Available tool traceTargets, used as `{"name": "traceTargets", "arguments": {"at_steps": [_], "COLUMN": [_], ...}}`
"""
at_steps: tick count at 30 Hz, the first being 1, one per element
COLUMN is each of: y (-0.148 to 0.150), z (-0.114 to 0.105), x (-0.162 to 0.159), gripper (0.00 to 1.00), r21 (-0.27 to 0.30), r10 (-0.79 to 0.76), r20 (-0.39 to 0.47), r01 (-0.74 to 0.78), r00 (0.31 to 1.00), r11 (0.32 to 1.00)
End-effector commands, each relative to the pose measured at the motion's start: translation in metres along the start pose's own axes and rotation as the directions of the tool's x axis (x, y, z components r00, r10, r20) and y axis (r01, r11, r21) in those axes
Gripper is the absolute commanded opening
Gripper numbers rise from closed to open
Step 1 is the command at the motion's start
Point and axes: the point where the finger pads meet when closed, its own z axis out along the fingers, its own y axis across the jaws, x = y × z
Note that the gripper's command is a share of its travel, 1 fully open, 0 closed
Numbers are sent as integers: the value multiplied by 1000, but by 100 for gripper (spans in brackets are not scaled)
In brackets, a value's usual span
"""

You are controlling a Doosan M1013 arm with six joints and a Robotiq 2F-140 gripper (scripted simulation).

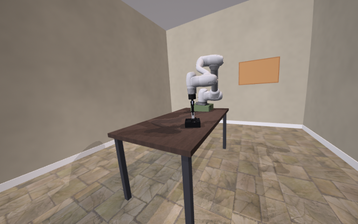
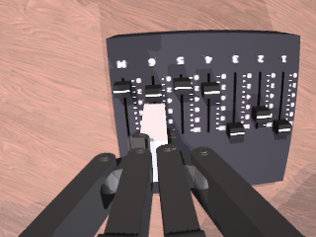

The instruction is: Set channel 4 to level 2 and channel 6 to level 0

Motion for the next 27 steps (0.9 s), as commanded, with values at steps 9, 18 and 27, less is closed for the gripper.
{"name": "traceTargets", "arguments": {"at_steps": [9, 18, 27], "y": [0, 0, 0], "z": [0, 0, 0], "x": [5, 10, 12], "gripper": [10, 10, 10], "r21": [0, 0, 0], "r10": [0, 0, 0], "r20": [0, 0, 0], "r01": [0, 0, 0], "r00": [1000, 1000, 1000], "r11": [1000, 1000, 1000]}}
